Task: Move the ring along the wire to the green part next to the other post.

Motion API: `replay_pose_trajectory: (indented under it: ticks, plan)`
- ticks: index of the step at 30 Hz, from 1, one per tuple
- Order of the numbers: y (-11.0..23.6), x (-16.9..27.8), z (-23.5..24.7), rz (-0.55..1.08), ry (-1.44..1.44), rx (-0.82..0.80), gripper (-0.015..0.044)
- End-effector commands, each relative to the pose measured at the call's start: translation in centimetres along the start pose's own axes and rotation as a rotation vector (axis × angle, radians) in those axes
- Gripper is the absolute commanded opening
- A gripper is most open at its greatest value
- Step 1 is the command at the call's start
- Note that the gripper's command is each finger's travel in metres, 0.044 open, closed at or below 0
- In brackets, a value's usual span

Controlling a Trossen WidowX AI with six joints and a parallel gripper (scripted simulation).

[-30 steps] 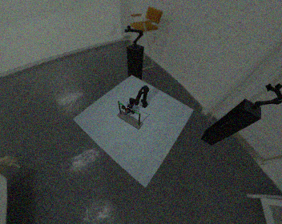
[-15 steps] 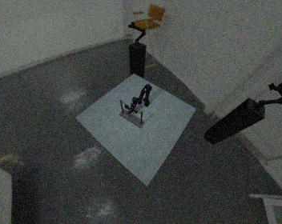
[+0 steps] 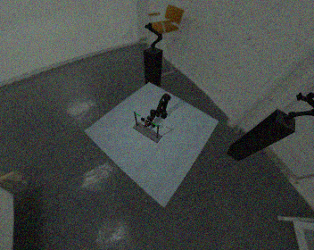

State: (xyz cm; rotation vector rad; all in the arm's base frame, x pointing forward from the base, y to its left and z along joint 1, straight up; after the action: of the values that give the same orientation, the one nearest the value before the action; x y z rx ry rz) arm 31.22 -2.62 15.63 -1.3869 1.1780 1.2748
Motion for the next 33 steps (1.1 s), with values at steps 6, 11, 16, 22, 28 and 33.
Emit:
replay_pose_trajectory:
  ticks: [6,11,16,22,28,33]
  plan:
    - [0.8,-0.2,1.0,0.066,-0.046,0.044,-0.015]
    - [1.2,-0.4,1.7,0.118,-0.077,0.071,-0.015]
    - [1.8,-0.7,2.6,0.179,-0.116,0.1,-0.015]
    - [2.3,-1.1,4.2,0.235,-0.175,0.155,-0.015]
    - [2.2,-1.5,5.6,0.247,-0.218,0.198,-0.015]
    - [2.1,-1.6,6.2,0.247,-0.23,0.208,-0.015]
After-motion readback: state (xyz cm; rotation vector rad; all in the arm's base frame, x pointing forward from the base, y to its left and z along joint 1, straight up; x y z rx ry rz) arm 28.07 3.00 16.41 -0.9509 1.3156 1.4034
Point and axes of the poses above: the point midway between the two fingers, 35 mm back from their tips, its own y axis back along the fingers, its own z axis across the jaws, x = y × z, the point moved 2 cm from there along y, back along the fingers, and after that the axes turned 1 degree about y, right-handed, at the moved point
